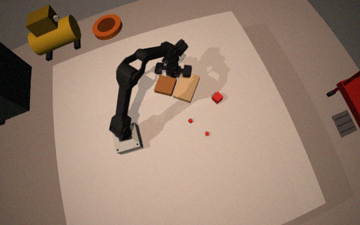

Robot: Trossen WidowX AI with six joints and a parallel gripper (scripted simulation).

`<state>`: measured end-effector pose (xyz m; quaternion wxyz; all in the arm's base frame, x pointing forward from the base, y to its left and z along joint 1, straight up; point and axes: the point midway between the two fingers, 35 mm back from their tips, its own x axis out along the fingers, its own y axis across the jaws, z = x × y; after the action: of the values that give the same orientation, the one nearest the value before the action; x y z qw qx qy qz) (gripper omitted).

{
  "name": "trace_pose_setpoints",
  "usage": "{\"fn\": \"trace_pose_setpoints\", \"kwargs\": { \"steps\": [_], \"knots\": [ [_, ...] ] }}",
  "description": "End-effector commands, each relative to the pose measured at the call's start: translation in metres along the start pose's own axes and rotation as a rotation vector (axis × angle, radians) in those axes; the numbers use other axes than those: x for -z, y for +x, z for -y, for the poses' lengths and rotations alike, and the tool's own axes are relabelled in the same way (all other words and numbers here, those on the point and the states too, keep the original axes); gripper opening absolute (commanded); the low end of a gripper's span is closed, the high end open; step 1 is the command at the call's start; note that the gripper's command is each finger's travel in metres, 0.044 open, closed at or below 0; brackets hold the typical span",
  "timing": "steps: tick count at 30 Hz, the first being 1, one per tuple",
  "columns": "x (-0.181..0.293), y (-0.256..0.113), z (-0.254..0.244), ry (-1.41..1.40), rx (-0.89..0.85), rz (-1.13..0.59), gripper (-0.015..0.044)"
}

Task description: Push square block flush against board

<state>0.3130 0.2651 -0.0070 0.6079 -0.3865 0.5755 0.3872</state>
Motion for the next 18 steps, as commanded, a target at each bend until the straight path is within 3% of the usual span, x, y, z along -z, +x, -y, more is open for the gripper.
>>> {"fn": "trace_pose_setpoints", "kwargs": {
  "steps": [1, 18],
  "knots": [
    [0.007, 0.002, -0.001, -0.005, -0.005, -0.008, 0.0],
    [0.024, 0.002, -0.001, -0.005, -0.005, -0.009, 0.0]
  ]
}}
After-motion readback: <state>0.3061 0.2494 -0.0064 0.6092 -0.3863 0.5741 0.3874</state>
